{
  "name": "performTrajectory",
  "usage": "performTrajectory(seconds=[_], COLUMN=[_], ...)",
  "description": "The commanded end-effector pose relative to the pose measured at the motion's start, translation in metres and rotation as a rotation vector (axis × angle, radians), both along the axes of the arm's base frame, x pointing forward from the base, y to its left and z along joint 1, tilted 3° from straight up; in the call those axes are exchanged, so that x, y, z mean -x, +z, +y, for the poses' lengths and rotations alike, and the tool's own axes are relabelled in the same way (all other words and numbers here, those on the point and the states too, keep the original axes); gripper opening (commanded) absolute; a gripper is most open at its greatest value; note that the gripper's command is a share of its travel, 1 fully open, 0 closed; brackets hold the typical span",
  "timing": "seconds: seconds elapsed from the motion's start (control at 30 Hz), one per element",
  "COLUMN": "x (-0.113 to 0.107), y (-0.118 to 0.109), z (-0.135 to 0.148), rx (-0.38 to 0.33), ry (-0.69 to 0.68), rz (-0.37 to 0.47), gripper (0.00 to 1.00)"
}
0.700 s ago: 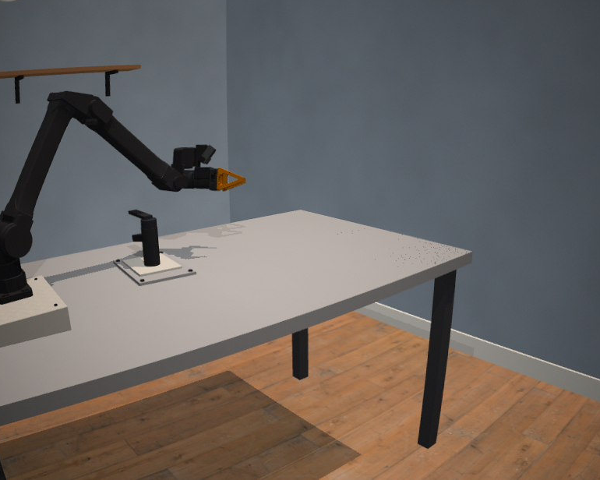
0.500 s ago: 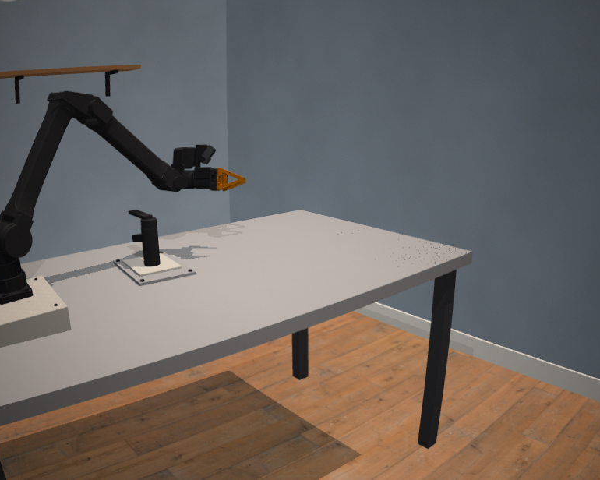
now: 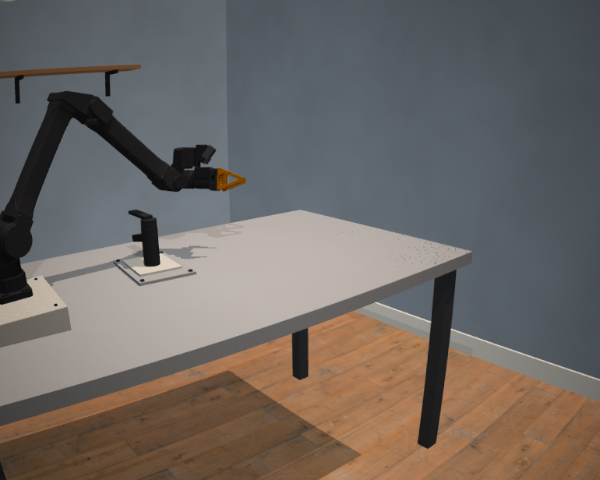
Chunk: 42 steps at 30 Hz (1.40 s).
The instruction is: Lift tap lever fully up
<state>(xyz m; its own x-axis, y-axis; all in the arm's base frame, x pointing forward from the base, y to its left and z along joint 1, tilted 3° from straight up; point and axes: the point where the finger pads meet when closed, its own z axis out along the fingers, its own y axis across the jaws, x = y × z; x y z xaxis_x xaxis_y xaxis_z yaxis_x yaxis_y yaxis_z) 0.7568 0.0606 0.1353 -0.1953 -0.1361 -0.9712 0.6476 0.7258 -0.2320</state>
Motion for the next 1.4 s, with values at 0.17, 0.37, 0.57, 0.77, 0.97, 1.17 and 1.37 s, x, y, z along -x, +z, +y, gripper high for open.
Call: performTrajectory(seconds=[0.17, 0.37, 0.57, 0.77, 0.97, 1.17, 1.37], x=[-0.001, -0.001, -0.007, -0.005, -0.002, 0.004, 0.010], y=[0.009, 0.009, 0.024, 0.022, 0.018, 0.013, 0.010], z=[0.000, 0.000, 0.006, 0.027, 0.038, 0.052, 0.059], rx=[-0.004, -0.004, 0.009, 0.100, 0.158, 0.225, 0.260], ry=[0.000, 0.000, 0.021, 0.128, 0.202, 0.294, 0.347], rz=[-0.014, -0.014, -0.004, 0.183, 0.305, 0.450, 0.529], gripper=[1.00, 1.00, 1.00, 1.00, 1.00, 1.00, 1.00])
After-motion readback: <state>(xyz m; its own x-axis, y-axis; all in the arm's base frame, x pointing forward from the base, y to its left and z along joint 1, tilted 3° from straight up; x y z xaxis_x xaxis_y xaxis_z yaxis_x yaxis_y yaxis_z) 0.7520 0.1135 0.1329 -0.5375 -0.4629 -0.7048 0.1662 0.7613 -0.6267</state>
